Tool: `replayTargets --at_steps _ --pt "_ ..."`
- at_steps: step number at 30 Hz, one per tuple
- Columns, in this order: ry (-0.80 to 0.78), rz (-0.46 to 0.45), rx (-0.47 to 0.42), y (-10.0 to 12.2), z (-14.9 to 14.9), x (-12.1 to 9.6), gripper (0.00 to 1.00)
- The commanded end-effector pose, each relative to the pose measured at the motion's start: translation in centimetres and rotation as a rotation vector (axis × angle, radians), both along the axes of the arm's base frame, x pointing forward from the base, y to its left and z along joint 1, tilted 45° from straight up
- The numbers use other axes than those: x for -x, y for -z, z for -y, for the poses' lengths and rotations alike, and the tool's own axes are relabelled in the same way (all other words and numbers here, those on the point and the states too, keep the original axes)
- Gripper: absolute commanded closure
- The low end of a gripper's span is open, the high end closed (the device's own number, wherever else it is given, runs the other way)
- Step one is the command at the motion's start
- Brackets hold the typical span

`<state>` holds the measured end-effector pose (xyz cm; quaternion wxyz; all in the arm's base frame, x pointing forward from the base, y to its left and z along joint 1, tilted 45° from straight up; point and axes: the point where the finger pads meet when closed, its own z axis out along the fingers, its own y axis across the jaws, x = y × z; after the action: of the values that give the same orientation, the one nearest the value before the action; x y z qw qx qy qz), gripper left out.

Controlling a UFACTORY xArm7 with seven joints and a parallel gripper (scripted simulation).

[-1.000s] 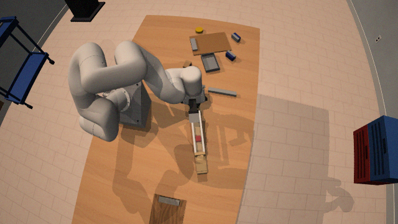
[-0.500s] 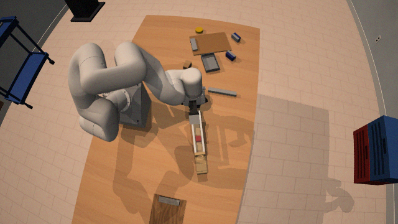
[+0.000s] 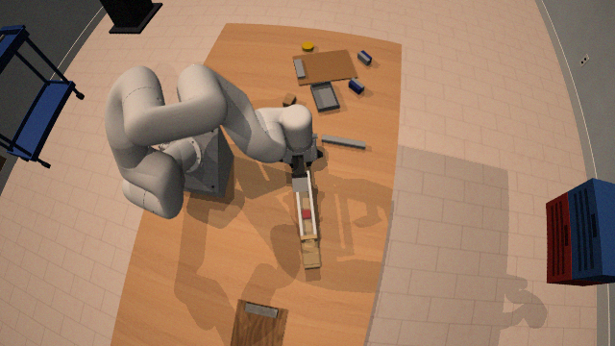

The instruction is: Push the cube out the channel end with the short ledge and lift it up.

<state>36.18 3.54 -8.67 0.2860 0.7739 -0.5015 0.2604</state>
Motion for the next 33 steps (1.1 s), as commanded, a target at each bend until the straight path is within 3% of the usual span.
replayTargets --at_steps 1,24,33 --pt "-0.002 0.001 -0.002 0.0 -0.2 -0.1 0.62" --pt "-0.002 0.001 -0.002 0.0 -0.2 -0.1 0.62" --pt "-0.002 0.002 -0.002 -4.7 -4.8 0.7 0.62"
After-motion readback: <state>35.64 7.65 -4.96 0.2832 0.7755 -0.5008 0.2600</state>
